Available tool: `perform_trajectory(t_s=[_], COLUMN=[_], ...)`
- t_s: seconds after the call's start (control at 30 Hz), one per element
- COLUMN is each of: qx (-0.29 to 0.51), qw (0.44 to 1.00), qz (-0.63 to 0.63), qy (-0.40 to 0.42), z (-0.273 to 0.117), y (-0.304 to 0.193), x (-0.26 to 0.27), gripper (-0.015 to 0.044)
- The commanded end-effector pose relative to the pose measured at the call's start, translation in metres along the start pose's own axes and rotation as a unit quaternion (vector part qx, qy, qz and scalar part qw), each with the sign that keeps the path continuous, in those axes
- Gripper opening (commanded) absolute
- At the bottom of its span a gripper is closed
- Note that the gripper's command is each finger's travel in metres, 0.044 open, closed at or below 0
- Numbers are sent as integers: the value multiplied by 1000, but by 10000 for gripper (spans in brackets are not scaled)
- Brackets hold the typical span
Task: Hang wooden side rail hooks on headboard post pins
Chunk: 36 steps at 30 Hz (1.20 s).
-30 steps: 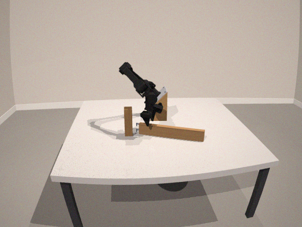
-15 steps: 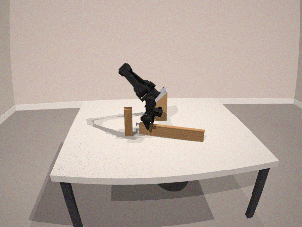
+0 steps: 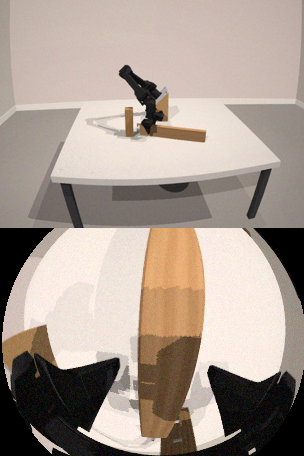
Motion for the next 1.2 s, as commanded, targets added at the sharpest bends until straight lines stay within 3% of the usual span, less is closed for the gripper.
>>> perform_trajectory(t_s=[0.0, 0.1, 0.53, 0.7, 0.8, 1.17], qx=[6, 6, 6, 6, 6, 6], qw=[1000, 1000, 1000, 1000, 1000, 1000], qz=[-5, -5, -5, -5, -5, -25], qy=[3, 3, 3, 3, 3, 3], z=[8, 9, 9, 9, 9, 8], y=[-2, -2, -2, -2, -2, -1], x=[3, 3, 3, 3, 3, 4], gripper=[440, 440, 99, 65, 0, 0])
Point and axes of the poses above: the point midway between the two fingers, 35 mm back from their tips, its own z axis out along the fingers, its own x axis across the jaws, y = z × x, the point moved 3 cm from there along -z, back along the fingers, and after that the axes turned 10 degrees about z, right-handed, at the moved point
